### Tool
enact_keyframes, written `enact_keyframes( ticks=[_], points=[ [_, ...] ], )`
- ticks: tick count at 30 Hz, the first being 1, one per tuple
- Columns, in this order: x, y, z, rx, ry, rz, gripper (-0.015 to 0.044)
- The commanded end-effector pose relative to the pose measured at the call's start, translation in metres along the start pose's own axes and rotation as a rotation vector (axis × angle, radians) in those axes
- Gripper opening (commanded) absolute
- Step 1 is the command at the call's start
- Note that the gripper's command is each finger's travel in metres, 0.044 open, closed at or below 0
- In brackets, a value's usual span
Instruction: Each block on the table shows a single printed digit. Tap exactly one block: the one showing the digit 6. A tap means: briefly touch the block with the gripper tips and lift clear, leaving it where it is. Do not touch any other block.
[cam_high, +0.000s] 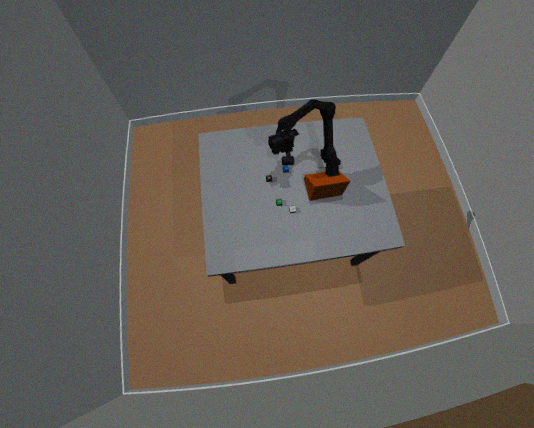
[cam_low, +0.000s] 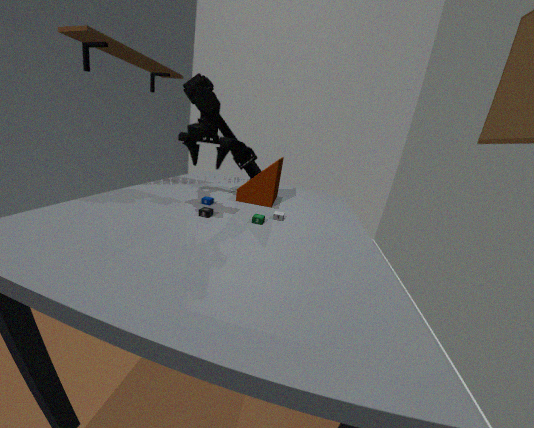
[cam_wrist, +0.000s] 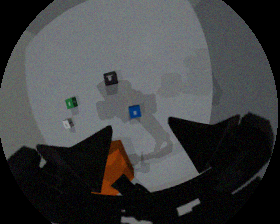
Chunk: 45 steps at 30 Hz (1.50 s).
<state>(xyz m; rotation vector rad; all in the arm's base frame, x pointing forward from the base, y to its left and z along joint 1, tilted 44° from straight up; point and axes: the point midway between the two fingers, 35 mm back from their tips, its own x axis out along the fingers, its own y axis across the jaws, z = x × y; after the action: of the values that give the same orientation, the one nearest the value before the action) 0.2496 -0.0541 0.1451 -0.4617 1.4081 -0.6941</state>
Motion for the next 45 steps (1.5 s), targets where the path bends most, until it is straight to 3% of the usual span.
enact_keyframes(
  ticks=[1,23,32,39,45],
  points=[
    [0.003,-0.002,-0.009,-0.063,0.052,-0.012,0.0400],
    [0.003,-0.001,-0.007,-0.063,0.052,-0.011,0.0400],
    [-0.003,0.104,0.046,-0.062,0.049,0.005,0.0400],
    [0.005,0.207,0.056,-0.058,0.048,0.000,0.0400],
    [0.007,0.218,0.056,-0.058,0.048,-0.001,0.0400]
  ],
)
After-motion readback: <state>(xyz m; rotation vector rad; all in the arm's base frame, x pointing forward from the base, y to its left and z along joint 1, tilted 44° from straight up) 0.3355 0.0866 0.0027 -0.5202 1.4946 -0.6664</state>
